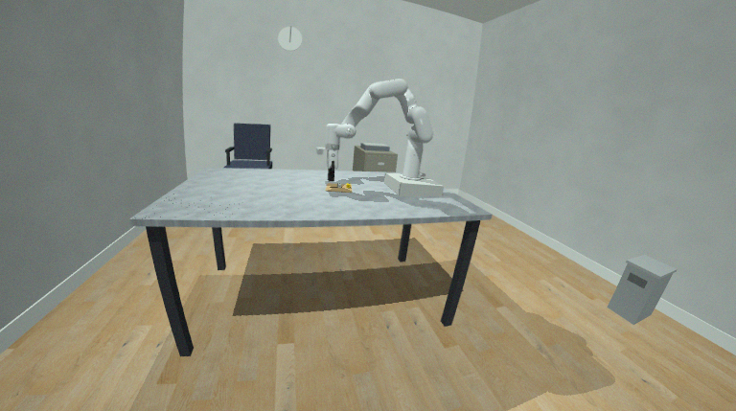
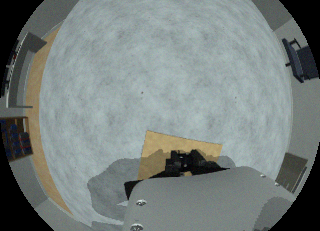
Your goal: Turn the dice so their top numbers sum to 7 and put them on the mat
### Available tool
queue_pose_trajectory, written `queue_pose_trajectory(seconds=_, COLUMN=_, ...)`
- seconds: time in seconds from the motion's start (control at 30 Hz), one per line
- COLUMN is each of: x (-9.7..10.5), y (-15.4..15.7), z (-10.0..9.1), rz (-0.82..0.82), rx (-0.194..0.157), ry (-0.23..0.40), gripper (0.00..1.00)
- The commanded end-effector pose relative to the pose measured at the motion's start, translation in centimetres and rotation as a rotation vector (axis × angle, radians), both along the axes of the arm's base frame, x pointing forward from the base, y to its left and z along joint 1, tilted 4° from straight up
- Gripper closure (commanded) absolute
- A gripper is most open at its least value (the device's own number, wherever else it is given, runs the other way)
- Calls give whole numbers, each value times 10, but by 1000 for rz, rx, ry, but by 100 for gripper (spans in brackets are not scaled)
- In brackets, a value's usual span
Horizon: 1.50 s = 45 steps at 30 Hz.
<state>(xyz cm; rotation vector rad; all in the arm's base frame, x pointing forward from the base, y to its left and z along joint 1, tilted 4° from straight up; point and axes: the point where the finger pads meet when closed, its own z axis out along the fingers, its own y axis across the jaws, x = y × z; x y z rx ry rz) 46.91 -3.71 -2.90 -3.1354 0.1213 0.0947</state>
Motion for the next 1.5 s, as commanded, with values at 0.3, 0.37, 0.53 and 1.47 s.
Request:
queue_pose_trajectory(seconds=0.3, x=3, y=-1, z=-30, rz=0, rx=0, ry=-6, gripper=85)
queue_pose_trajectory(seconds=0.37, x=3, y=-1, z=-31, rz=0, rx=0, ry=-6, gripper=85)
queue_pose_trajectory(seconds=0.53, x=3, y=-1, z=-31, rz=0, rx=0, ry=-6, gripper=85)
queue_pose_trajectory(seconds=1.47, x=3, y=-1, z=-31, rz=0, rx=0, ry=-6, gripper=85)
